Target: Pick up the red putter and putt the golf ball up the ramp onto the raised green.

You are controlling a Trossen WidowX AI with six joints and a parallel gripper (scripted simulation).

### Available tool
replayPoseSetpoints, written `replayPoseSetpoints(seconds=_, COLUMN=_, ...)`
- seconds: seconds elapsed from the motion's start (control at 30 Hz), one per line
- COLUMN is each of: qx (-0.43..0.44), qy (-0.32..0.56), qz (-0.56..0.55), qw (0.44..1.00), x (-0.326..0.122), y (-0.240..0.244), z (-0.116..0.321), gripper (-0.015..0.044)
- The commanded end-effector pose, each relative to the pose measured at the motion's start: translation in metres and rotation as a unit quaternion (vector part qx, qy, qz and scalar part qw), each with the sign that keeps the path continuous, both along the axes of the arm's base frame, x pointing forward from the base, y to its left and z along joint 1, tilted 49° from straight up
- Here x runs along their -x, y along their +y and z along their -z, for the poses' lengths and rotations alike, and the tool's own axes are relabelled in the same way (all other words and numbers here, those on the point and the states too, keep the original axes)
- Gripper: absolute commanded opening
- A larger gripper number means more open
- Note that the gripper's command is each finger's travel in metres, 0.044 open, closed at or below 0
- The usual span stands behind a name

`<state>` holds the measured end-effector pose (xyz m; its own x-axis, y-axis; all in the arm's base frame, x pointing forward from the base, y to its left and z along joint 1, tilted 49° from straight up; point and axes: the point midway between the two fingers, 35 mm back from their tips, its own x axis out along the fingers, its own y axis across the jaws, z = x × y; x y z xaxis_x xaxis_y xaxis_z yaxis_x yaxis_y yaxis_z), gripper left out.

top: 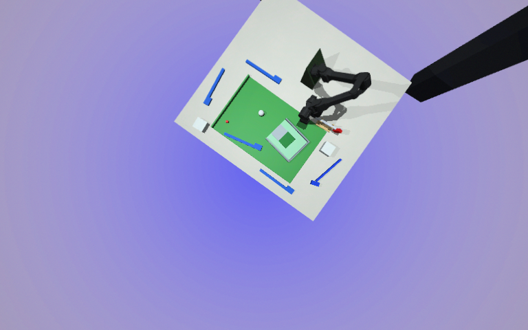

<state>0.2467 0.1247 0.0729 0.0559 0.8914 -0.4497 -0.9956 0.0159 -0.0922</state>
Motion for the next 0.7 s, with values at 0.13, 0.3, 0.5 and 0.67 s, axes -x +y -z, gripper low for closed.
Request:
replayPoseSetpoints(seconds=0.13, qx=0.0, qy=0.0, qz=0.0, qw=1.0, x=0.0003, y=0.0016, z=0.0011, gripper=0.0361)
replayPoseSetpoints(seconds=0.3, qx=0.0, qy=0.0, qz=0.0, qw=1.0, x=0.0003, y=0.0016, z=0.0011, gripper=0.023)
replayPoseSetpoints(seconds=0.5, qx=0.0, qy=0.0, qz=0.0, qw=1.0, x=0.0003, y=0.0016, z=0.0011, gripper=0.0072)
replayPoseSetpoints(seconds=0.67, qx=0.0, qy=0.0, qz=0.0, qw=1.0, x=0.0003, y=0.0016, z=0.0011, gripper=0.0039)
